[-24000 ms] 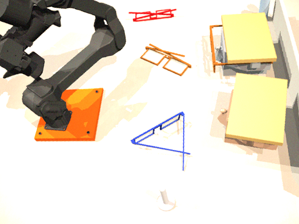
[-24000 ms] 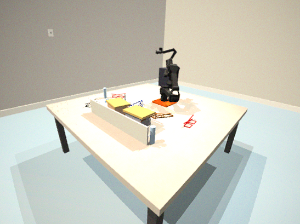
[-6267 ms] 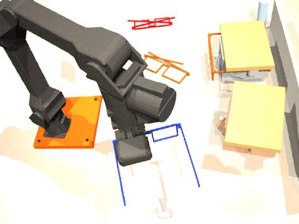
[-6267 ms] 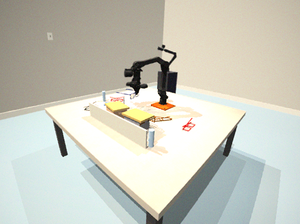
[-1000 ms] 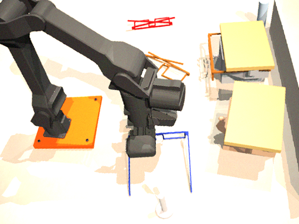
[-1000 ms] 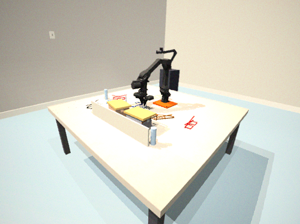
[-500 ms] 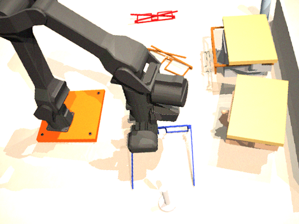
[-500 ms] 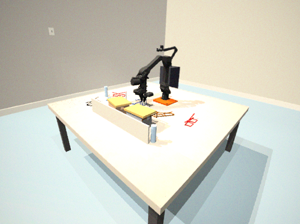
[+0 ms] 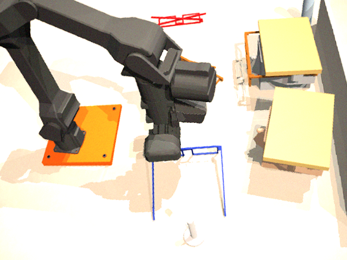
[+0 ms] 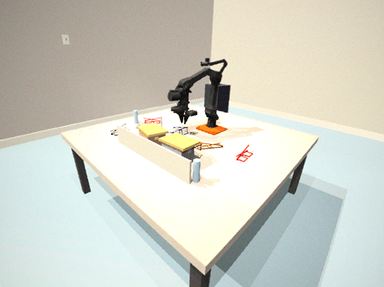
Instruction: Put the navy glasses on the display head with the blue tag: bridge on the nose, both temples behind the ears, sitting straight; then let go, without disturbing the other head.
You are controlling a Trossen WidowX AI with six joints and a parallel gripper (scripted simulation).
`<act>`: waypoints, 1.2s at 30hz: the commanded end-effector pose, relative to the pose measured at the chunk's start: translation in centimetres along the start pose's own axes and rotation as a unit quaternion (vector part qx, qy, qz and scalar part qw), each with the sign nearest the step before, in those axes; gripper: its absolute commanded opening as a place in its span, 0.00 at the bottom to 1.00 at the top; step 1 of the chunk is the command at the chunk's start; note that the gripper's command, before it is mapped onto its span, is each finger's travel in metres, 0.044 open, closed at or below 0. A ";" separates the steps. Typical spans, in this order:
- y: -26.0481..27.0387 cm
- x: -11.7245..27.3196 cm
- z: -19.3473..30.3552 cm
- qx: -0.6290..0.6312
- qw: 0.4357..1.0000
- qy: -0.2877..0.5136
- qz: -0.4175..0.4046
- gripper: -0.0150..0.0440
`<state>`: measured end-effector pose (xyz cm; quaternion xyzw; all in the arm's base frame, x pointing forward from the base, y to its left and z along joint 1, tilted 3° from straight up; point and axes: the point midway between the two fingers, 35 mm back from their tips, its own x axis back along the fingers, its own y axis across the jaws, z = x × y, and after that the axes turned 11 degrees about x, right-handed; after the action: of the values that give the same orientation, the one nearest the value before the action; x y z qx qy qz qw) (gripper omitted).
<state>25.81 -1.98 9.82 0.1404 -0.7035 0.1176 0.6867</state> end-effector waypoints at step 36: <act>-0.4 -1.9 0.0 0.000 1.000 0.005 -0.005 0.49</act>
<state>26.13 -2.37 8.69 0.1398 -0.7023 0.1163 0.6883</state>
